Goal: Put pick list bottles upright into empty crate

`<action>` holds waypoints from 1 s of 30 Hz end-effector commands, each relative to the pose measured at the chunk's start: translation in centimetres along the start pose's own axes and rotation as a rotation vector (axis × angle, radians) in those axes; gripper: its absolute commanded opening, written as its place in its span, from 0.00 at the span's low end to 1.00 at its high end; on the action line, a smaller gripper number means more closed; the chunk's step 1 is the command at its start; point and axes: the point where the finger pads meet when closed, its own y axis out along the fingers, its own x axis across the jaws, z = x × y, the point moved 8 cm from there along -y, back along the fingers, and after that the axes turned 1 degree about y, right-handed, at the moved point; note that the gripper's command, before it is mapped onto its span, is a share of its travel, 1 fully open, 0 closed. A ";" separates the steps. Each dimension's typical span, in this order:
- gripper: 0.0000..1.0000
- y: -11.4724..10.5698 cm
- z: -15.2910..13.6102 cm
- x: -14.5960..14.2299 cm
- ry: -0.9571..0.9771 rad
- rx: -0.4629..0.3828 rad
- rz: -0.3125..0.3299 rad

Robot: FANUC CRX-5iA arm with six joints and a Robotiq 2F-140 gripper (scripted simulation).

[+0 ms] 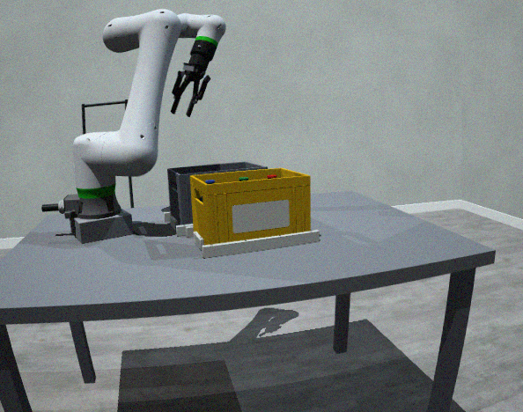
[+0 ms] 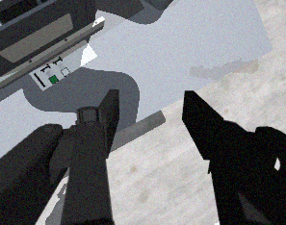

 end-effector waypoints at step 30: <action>0.44 -0.9 -0.8 -1.1 -0.855 -0.153 0.239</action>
